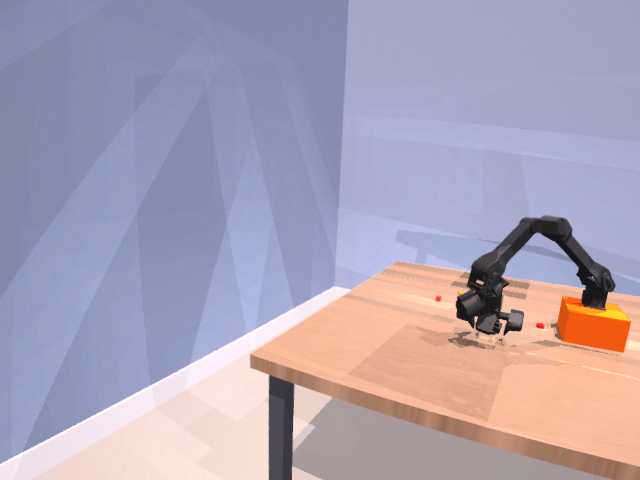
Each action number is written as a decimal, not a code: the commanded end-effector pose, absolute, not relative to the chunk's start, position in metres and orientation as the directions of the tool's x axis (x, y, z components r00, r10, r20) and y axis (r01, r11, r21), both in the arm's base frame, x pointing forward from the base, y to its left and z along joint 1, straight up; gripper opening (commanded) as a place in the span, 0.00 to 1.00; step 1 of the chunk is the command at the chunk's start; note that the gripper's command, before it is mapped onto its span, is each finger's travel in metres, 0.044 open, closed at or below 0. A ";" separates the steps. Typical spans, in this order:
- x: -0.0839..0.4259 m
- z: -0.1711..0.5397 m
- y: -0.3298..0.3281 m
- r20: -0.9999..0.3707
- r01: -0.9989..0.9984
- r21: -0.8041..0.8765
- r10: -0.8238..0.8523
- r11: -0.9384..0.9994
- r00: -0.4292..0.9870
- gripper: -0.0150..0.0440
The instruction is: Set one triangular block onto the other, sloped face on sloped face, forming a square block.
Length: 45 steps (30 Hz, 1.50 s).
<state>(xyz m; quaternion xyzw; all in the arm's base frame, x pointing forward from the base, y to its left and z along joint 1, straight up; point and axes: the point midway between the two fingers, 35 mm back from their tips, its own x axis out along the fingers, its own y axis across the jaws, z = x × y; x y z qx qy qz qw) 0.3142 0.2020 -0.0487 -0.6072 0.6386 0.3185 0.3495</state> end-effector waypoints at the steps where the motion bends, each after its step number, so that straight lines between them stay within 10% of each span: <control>1: 0.314 -0.052 0.201 -0.831 -0.999 -0.016 -0.557 0.051 -0.015 1.00; 8: 0.314 -0.052 0.202 -0.831 -0.999 -0.016 -0.557 0.051 -0.015 1.00; 30: 0.314 -0.045 0.203 -0.832 -0.998 -0.016 -0.554 0.057 -0.018 0.25; 45: 0.314 0.027 0.202 -0.832 -0.998 -0.016 -0.555 0.057 -0.019 0.25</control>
